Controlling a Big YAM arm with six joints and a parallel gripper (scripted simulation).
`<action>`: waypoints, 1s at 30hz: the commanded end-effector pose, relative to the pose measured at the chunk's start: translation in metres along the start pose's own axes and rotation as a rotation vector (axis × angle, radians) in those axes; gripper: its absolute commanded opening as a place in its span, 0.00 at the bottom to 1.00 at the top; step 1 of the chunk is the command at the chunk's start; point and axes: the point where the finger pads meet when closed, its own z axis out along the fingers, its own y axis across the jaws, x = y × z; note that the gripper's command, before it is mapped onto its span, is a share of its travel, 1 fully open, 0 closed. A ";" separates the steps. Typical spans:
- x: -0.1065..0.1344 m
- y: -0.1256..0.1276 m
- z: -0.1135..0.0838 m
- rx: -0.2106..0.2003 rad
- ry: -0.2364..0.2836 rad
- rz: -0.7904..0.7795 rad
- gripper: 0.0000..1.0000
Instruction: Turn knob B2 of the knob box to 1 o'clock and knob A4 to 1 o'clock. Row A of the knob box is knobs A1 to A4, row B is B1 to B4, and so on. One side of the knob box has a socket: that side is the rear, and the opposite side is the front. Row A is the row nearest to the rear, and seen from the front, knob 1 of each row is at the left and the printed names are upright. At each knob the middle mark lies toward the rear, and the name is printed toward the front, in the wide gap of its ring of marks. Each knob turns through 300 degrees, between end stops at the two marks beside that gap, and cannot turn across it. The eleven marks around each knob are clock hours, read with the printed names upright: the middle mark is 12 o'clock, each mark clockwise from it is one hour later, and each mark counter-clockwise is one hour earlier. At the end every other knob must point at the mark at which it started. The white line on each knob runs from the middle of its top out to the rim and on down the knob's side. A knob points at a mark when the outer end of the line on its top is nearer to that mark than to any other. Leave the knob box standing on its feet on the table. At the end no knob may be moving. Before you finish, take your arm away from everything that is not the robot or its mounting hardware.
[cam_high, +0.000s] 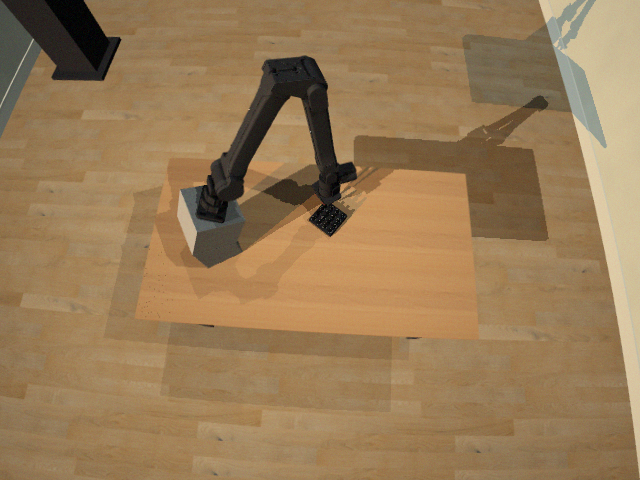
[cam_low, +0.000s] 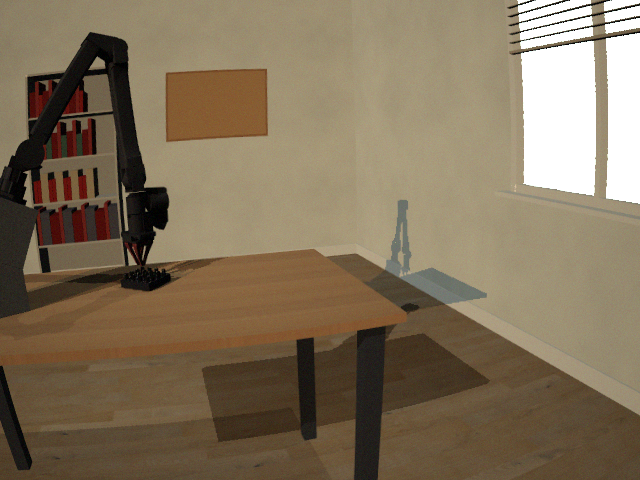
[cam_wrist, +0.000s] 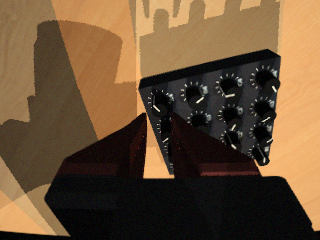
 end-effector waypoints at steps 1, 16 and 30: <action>-0.003 -0.004 -0.002 0.008 -0.016 0.008 0.18; -0.009 -0.004 0.009 0.008 -0.020 0.007 0.18; -0.006 -0.001 0.015 0.005 -0.014 0.007 0.18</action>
